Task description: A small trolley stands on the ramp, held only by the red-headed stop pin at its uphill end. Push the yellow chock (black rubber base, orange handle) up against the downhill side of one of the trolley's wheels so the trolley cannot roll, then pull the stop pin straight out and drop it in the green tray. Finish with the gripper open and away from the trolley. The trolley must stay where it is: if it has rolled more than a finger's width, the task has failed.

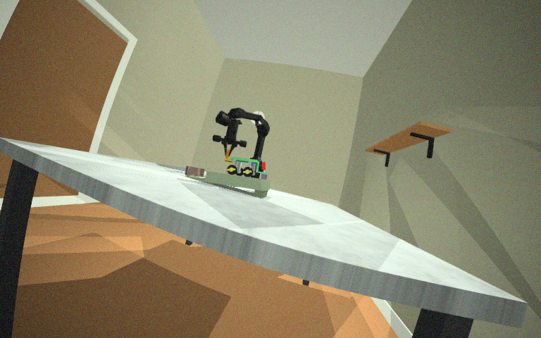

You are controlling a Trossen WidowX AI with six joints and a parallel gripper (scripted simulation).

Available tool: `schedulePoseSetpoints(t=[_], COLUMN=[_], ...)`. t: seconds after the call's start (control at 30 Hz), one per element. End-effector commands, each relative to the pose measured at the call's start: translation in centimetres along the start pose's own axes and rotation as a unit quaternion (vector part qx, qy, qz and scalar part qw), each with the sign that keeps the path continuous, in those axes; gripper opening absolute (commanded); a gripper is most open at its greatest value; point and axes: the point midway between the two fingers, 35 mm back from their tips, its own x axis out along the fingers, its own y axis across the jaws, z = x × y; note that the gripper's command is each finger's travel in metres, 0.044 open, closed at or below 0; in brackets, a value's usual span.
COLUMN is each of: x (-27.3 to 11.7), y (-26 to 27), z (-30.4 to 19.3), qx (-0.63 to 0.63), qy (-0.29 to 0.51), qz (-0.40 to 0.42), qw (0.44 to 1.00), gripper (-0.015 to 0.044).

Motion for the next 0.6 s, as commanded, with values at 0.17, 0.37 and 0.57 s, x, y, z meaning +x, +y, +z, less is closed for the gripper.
schedulePoseSetpoints(t=[0.17, 0.37, 0.57], x=[0.0, 0.0, 0.2], y=[0.1, 0.1, 0.7], z=[0.0, 0.0, -1.1], qx=[0.152, 0.178, 0.178], qy=[0.004, 0.005, 0.006], qz=[-0.011, -0.013, -0.013], qw=[0.988, 0.984, 0.984], gripper=[0.0000, 0.0000, 0.0000])
